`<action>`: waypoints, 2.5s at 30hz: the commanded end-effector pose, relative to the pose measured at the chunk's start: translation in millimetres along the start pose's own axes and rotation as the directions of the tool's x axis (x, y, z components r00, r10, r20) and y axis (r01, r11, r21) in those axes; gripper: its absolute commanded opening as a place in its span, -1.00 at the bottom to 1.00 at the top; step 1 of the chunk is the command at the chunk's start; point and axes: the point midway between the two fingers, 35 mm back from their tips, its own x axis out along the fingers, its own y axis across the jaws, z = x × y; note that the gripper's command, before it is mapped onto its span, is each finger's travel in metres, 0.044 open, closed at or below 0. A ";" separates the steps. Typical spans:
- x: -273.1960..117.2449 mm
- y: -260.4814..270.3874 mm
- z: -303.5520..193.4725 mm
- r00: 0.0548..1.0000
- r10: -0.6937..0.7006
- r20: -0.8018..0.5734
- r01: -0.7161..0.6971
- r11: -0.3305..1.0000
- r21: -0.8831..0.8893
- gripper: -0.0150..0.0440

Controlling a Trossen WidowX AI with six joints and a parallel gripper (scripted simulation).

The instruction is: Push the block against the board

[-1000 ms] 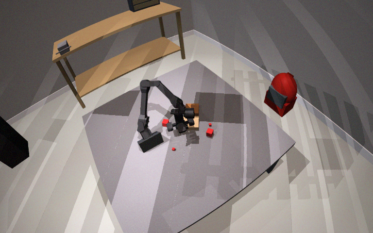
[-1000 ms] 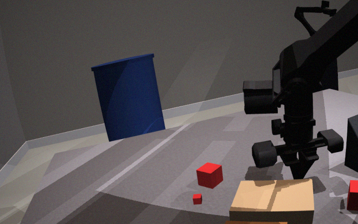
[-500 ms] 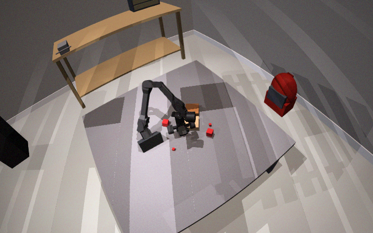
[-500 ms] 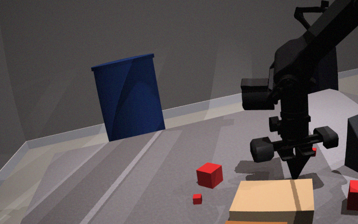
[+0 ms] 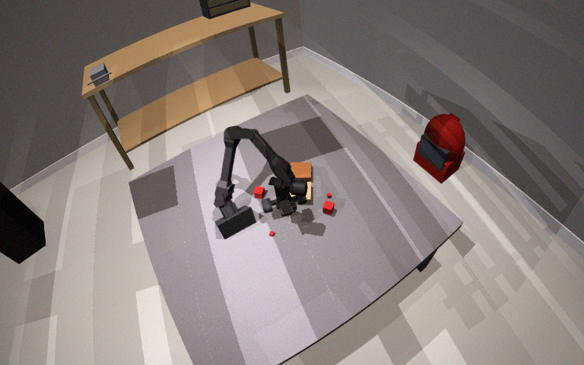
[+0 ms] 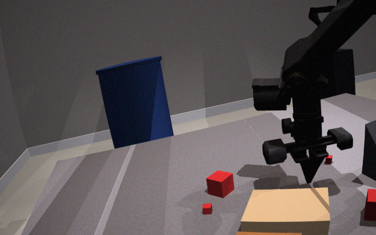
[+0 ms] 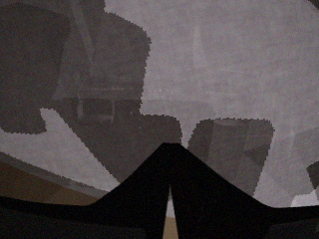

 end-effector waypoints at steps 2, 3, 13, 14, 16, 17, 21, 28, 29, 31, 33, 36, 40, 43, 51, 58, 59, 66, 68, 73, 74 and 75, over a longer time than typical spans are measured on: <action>-38.0 2.0 1.2 1.000 0.012 0.013 -0.012 1.000 -0.010 -0.49; -44.6 1.4 0.7 1.000 0.011 0.012 -0.010 1.000 -0.010 -0.49; -49.7 14.9 -1.1 0.999 0.030 0.011 -0.029 0.997 -0.075 -0.49; -50.5 19.9 -2.0 0.999 0.032 0.012 -0.031 0.994 -0.105 -0.49; -52.1 30.8 -4.1 0.999 0.037 0.012 -0.034 0.985 -0.170 -0.49; -52.9 36.2 -5.3 0.999 0.039 0.013 -0.035 0.979 -0.202 -0.49; -55.5 54.7 -9.6 0.999 0.042 0.018 -0.034 0.943 -0.331 -0.49; -58.6 83.8 -18.7 0.999 0.043 0.025 -0.022 0.844 -0.535 -0.49; -58.8 88.0 -20.4 0.999 0.042 0.025 -0.020 0.826 -0.563 -0.49; -59.1 96.7 -24.1 0.999 0.039 0.023 -0.016 0.785 -0.619 -0.49; -59.2 105.2 -28.1 0.999 0.037 0.022 -0.013 0.741 -0.672 -0.49; -58.8 117.5 -34.4 0.999 0.033 0.019 -0.008 0.667 -0.745 -0.49; -57.5 132.5 -43.1 0.999 0.028 0.017 -0.002 0.562 -0.827 -0.49; -56.0 142.7 -49.8 1.000 0.024 0.015 0.002 0.479 -0.878 -0.49; -52.0 163.1 -65.0 1.000 0.015 0.007 0.003 0.293 -0.956 -0.49; -9.1 164.8 -64.9 1.000 0.015 0.006 0.001 0.293 -0.956 -0.49; -0.1 164.4 -65.0 1.000 0.015 0.005 0.001 0.293 -0.956 -0.49; 3.0 163.3 -65.3 1.000 0.015 0.005 0.000 0.293 -0.956 -0.49; 3.0 162.0 -65.8 1.000 0.015 0.005 0.000 0.293 -0.956 -0.49; 3.0 157.6 -67.2 1.000 0.015 0.005 0.000 0.293 -0.956 -0.49; 3.0 156.7 -67.5 1.000 0.015 0.005 0.000 0.293 -0.956 -0.49; 3.0 155.8 -67.8 1.000 0.015 0.005 0.000 0.293 -0.956 -0.49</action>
